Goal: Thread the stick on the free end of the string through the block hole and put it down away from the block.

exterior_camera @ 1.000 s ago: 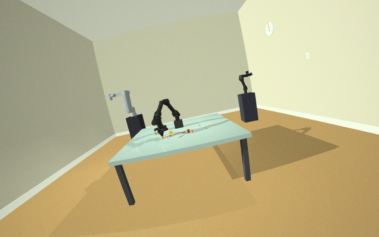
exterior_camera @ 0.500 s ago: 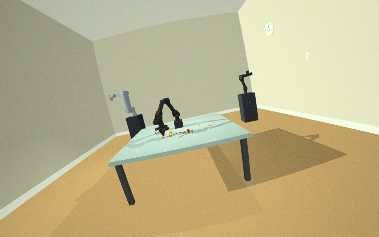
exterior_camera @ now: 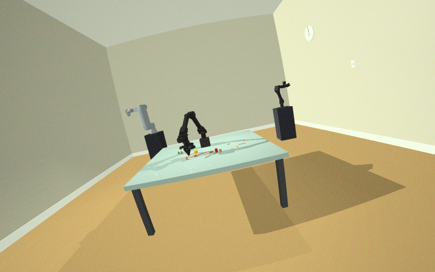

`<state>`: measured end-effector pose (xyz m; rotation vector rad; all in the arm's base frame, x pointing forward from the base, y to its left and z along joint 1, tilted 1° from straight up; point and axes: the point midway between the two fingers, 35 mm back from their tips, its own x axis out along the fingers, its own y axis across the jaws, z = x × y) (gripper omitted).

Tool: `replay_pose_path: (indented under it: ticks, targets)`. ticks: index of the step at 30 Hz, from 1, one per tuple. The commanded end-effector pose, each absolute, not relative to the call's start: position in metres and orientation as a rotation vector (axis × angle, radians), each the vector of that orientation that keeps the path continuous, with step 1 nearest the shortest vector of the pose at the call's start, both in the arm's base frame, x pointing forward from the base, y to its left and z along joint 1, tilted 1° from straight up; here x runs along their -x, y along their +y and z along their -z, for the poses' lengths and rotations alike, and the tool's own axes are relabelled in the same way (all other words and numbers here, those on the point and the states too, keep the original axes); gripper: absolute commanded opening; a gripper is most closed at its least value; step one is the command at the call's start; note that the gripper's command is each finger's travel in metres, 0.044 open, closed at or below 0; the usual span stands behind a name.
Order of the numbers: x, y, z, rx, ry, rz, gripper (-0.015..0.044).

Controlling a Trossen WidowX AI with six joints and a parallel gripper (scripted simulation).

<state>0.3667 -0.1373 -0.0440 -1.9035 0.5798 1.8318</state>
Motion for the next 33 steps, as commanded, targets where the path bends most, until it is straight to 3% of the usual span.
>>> replay_pose_path:
  ticks: [1,33]
  targets:
    - [-0.363,-0.136,0.043,1.907,0.591,-1.825,0.0000]
    - [-0.331,-0.114,0.044,1.909,0.592,-1.823,0.0000]
